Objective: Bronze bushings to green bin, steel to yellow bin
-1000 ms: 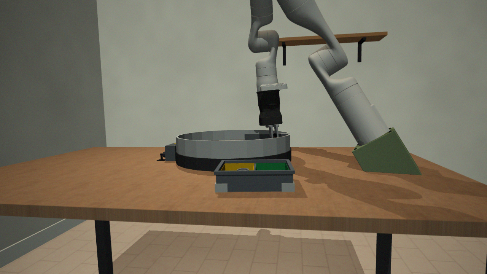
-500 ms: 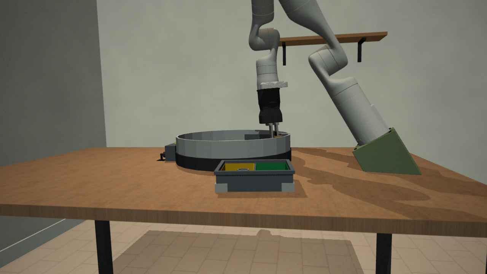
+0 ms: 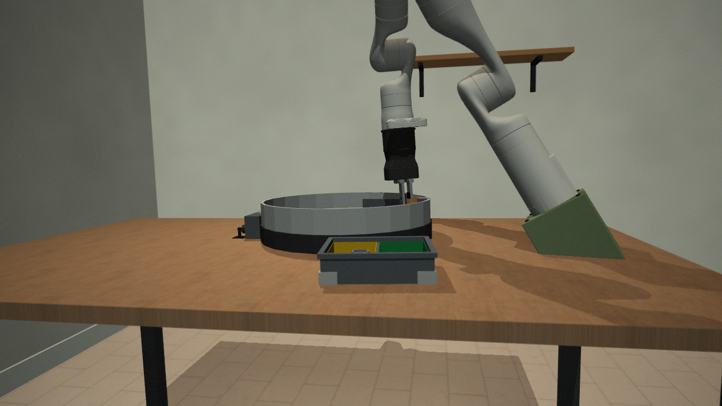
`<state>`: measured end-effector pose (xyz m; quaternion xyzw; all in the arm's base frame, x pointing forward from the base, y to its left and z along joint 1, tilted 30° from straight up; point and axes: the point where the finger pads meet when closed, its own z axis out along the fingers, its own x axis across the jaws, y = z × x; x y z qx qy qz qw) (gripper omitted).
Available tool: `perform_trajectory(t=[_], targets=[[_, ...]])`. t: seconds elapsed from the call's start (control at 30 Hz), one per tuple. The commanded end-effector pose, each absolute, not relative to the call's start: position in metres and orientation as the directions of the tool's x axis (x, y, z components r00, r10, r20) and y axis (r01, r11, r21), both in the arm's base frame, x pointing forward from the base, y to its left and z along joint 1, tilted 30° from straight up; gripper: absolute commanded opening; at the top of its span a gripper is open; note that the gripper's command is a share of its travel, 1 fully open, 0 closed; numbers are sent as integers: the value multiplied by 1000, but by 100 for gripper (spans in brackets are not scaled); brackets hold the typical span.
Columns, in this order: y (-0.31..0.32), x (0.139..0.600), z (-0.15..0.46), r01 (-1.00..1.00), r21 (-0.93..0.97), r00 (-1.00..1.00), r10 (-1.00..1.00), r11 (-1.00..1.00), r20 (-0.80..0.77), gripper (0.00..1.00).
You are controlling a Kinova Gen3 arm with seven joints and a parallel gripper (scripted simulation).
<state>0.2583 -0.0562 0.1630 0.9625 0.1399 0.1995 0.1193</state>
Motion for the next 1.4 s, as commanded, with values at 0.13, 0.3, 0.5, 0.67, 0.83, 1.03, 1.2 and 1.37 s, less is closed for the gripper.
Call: perform_trajectory(t=[0.13, 0.3, 0.5, 0.67, 0.83, 1.03, 1.2, 1.37], targets=[[-55, 256, 166, 214, 302, 868, 323, -929, 378, 0], [-55, 255, 168, 208, 312, 859, 326, -927, 396, 0], [-55, 255, 168, 208, 312, 859, 326, -927, 396, 0], [-52, 250, 180, 219, 295, 874, 321, -930, 364, 0], [-51, 246, 187, 217, 298, 872, 322, -930, 370, 0], [-47, 236, 205, 212, 305, 865, 324, -928, 383, 0], [-46, 234, 209, 212, 306, 864, 324, -928, 386, 0], [-43, 225, 224, 208, 312, 859, 326, -927, 396, 0]])
